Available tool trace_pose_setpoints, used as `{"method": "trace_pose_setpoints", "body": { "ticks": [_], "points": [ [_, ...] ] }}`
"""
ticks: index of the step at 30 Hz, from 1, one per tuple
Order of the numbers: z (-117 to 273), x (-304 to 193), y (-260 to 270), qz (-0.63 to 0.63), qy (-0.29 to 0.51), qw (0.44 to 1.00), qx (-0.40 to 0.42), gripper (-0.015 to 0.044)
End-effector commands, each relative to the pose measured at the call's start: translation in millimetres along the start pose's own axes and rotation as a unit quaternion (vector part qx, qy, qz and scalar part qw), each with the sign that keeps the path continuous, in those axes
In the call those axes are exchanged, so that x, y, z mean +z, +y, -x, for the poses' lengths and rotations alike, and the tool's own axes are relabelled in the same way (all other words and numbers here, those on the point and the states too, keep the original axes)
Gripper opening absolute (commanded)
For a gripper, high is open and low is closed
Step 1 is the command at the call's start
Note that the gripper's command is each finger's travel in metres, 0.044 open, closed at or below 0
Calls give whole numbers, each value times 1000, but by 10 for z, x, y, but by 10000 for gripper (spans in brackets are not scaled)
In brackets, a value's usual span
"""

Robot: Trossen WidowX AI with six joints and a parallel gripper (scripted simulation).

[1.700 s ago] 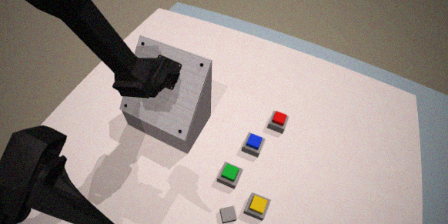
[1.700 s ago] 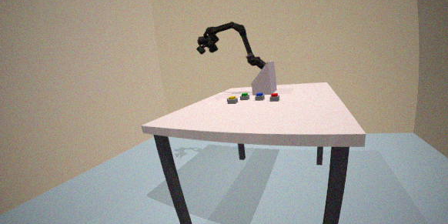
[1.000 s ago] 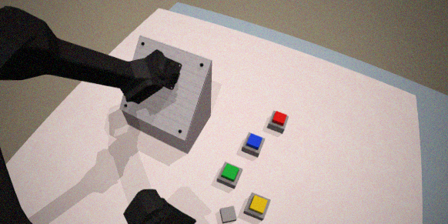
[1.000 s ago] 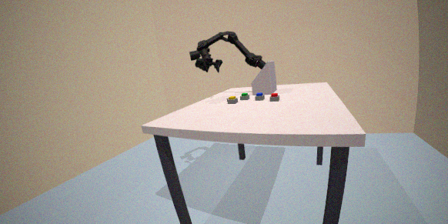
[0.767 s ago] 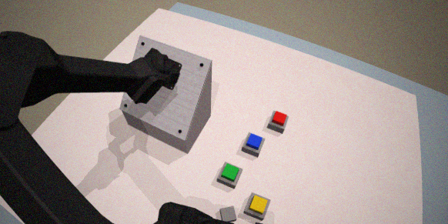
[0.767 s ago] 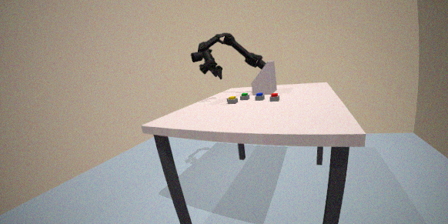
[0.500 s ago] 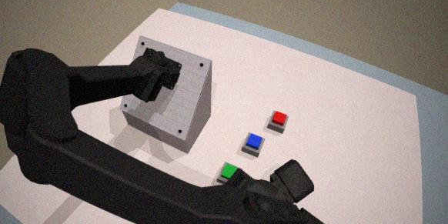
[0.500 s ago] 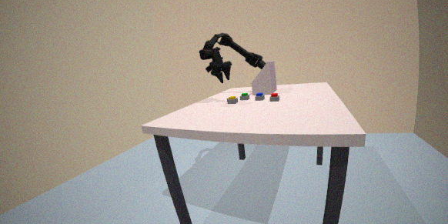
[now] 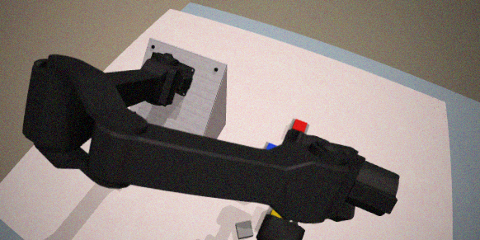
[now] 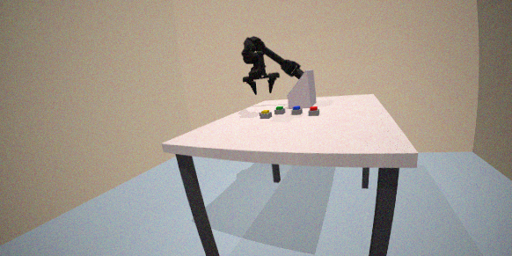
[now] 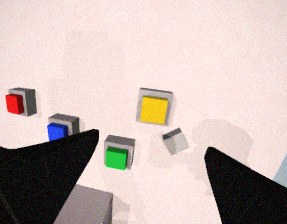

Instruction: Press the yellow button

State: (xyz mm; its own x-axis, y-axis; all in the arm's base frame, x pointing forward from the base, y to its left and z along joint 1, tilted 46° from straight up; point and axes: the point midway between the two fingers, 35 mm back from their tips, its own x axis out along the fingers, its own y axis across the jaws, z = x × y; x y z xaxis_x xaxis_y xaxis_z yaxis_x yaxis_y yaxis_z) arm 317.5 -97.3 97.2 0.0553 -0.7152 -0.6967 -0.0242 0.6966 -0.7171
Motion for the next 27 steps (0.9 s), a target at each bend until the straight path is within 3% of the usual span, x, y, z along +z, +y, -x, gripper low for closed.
{"method": "trace_pose_setpoints", "body": {
  "ticks": [1,4,13,27],
  "points": [
    [-228,3,10,7,4,1000,-4,321],
    [-589,-15,-3,7,4,1000,-6,242],
    [-614,-18,-4,7,4,1000,-6,20],
    [-688,-15,-4,7,4,1000,-6,20]
  ]
}}
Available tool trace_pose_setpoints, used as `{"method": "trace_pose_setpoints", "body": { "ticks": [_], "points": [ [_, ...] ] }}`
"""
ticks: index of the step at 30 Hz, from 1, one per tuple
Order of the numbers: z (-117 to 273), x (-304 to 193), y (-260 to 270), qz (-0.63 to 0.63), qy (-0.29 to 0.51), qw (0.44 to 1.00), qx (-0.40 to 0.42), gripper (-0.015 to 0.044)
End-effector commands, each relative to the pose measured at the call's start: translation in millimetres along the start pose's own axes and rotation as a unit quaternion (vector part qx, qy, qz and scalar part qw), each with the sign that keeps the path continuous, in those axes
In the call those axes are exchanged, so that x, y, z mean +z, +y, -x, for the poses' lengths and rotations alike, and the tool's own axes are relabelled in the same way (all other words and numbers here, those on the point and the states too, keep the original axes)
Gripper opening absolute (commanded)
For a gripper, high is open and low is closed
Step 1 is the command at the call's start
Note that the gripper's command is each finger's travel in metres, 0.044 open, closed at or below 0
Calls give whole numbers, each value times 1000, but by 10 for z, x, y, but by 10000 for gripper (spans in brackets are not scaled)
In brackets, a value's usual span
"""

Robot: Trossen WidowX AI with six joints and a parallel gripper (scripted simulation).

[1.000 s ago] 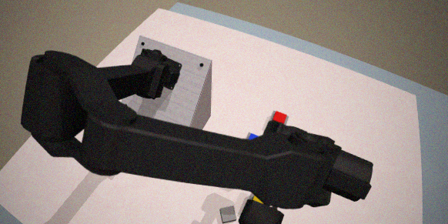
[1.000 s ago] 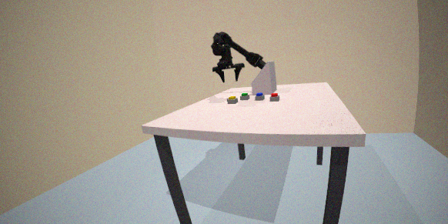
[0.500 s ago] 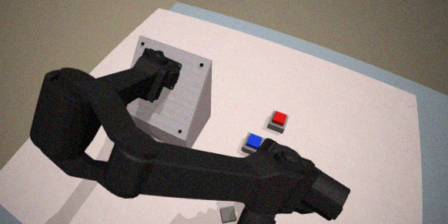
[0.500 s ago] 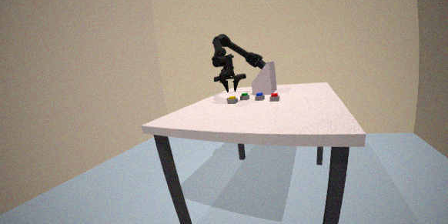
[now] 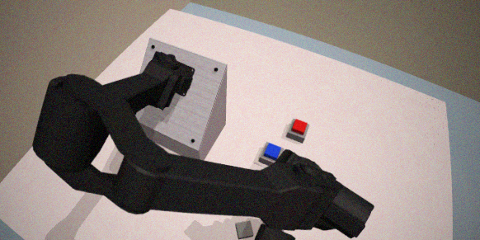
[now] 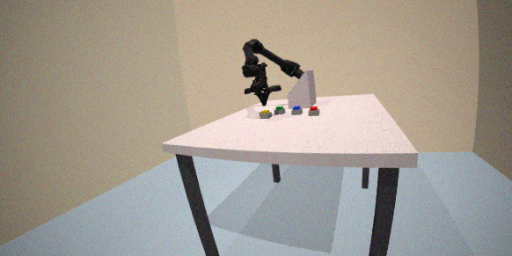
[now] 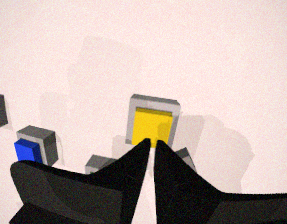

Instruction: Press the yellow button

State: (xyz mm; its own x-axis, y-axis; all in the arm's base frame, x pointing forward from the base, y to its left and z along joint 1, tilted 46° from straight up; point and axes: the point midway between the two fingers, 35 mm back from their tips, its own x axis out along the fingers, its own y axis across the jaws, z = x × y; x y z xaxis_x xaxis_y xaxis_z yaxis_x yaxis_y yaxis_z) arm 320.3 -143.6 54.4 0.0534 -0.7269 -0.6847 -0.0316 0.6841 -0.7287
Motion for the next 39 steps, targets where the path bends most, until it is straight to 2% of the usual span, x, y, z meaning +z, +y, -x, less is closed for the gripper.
{"method": "trace_pose_setpoints", "body": {
  "ticks": [1,17,37,39],
  "points": [
    [-73,-8,13,3,2,1000,3,20],
    [-323,-14,12,3,2,1000,2,20],
    [-326,-15,11,3,2,1000,2,20],
    [-208,-6,3,1,2,1000,0,20]
  ]
}}
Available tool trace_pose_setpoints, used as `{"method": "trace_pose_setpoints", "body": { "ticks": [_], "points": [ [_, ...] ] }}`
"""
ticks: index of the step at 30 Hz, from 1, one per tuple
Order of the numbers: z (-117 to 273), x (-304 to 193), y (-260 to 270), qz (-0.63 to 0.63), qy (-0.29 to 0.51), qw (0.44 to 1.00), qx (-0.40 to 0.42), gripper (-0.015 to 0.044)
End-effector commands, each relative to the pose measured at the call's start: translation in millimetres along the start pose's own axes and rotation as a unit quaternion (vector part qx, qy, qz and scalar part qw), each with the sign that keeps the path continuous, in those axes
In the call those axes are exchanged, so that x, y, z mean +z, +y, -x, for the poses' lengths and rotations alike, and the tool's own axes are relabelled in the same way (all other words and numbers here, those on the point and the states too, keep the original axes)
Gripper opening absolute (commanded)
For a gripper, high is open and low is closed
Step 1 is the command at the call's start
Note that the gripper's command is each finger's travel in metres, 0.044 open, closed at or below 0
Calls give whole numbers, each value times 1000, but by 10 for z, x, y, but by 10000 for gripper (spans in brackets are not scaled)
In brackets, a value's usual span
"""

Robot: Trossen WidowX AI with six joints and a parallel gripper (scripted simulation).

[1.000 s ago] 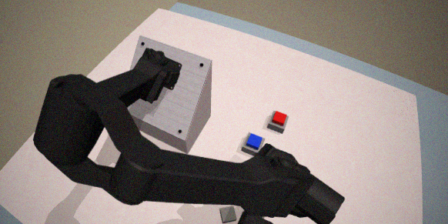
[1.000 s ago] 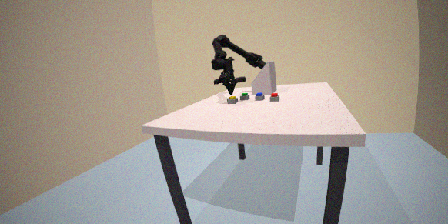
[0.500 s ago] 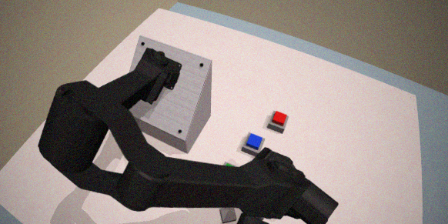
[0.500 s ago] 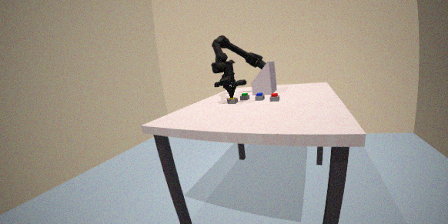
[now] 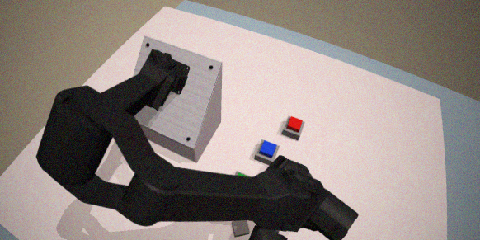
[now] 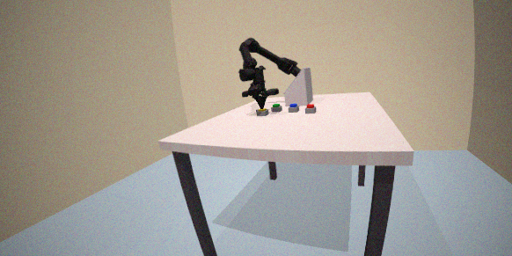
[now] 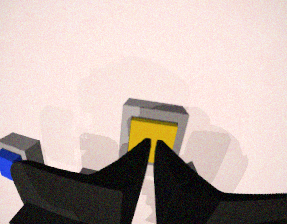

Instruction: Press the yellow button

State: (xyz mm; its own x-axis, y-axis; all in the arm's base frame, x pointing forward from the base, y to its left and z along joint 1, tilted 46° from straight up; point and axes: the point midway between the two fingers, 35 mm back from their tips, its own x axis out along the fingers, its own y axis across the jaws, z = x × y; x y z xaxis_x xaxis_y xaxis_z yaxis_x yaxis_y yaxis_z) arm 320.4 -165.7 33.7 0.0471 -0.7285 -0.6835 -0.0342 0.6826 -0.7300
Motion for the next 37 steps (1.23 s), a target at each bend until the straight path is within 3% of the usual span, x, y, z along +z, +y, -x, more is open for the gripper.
{"method": "trace_pose_setpoints", "body": {
  "ticks": [1,6,8,14,21,29,37],
  "points": [
    [214,7,8,0,-1,1000,2,20],
    [320,2,12,1,-1,1000,3,20],
    [349,58,143,2,-4,1000,10,72],
    [616,284,1221,7,-15,999,50,230],
    [901,70,2429,11,-6,998,60,400],
    [1019,-645,3495,2,-1,1000,17,400],
    [1017,-683,3530,1,-1,1000,15,400]
  ]
}}
